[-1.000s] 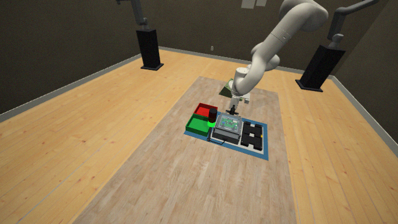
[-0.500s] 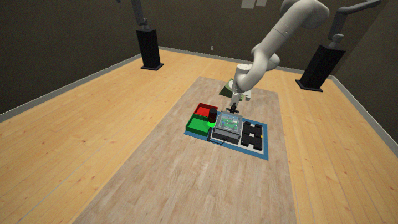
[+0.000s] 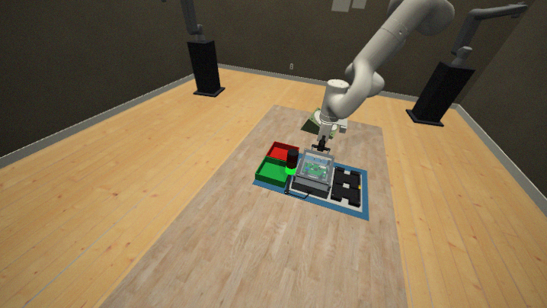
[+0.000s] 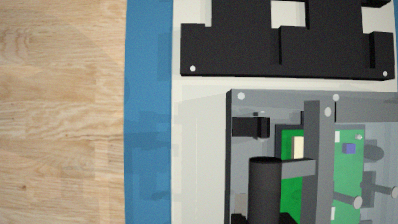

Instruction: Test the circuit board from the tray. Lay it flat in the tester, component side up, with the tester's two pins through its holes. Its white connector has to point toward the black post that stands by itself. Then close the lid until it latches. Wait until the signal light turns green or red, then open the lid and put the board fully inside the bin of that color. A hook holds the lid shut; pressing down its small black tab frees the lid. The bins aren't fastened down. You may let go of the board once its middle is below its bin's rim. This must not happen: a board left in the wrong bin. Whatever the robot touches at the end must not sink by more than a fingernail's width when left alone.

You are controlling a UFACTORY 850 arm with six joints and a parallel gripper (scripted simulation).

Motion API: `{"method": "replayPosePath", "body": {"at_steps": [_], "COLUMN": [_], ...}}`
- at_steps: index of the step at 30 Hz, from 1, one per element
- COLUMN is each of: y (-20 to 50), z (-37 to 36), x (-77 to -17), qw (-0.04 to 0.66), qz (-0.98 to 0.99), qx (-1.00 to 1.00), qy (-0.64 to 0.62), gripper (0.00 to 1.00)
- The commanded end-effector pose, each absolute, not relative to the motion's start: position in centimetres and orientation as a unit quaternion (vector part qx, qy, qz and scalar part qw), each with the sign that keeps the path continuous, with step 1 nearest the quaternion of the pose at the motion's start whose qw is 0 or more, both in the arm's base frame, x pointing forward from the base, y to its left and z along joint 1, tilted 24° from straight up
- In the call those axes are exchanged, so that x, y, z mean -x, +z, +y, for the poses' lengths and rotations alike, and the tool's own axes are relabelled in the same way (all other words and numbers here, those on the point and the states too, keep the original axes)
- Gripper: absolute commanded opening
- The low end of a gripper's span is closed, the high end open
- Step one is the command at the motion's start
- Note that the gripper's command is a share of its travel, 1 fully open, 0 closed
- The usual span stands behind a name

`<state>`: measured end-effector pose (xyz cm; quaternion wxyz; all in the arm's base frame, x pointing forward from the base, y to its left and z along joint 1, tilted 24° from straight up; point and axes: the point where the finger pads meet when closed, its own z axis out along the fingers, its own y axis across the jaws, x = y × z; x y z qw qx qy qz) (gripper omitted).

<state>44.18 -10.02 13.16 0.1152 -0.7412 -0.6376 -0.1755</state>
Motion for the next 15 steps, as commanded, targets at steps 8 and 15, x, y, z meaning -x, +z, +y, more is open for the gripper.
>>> {"method": "replayPosePath", "body": {"at_steps": [8,15], "y": [13.65,13.65], "z": [-10.28,-10.28], "x": [-44.39,-44.39], "qw": [0.115,0.115], "qz": [-0.638,-0.638], "qx": [0.741,0.741], "qy": [-0.175,-0.175], "gripper": [0.00,0.28]}}
